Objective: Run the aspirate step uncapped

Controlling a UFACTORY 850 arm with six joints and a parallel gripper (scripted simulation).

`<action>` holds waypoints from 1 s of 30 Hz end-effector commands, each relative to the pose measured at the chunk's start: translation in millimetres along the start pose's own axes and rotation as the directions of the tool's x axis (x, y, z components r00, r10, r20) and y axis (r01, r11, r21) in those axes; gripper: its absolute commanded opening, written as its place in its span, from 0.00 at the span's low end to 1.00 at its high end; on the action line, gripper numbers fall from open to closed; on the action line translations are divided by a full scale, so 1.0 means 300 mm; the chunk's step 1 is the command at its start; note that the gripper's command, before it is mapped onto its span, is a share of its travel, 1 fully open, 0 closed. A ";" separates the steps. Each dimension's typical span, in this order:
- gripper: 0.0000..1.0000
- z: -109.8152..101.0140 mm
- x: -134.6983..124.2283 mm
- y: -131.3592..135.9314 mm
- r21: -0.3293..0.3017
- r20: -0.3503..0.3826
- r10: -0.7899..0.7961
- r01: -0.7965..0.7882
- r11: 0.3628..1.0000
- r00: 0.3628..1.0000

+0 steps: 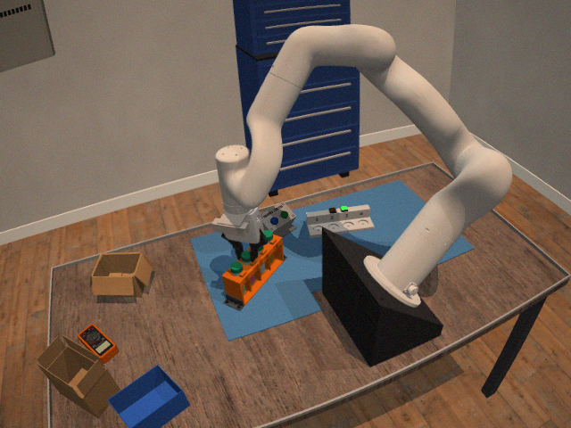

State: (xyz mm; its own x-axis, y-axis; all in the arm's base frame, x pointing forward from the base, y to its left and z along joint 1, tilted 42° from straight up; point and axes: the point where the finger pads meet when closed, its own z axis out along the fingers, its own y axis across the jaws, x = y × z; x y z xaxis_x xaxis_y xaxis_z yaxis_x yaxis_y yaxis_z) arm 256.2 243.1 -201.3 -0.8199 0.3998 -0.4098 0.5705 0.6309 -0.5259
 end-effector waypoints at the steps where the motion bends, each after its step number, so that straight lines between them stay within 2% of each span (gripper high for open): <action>1: 0.00 -0.003 0.000 0.003 -0.002 0.000 0.000 0.000 1.000 1.000; 5: 0.00 -0.003 0.000 0.003 -0.002 0.000 0.000 0.000 1.000 1.000; 19: 0.00 -0.003 0.000 0.003 -0.002 -0.001 0.277 -0.277 0.961 0.961; 21: 0.00 -0.003 0.000 0.003 -0.002 -0.001 0.277 -0.277 0.961 0.961; 30: 0.00 -0.003 0.000 0.003 -0.002 -0.001 0.444 -0.444 0.896 0.896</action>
State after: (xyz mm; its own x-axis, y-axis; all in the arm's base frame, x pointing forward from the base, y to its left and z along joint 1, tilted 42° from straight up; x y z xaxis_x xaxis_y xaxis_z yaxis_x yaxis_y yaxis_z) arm 256.2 243.0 -201.6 -0.5346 0.6141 -0.5806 0.8439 0.4241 -0.3286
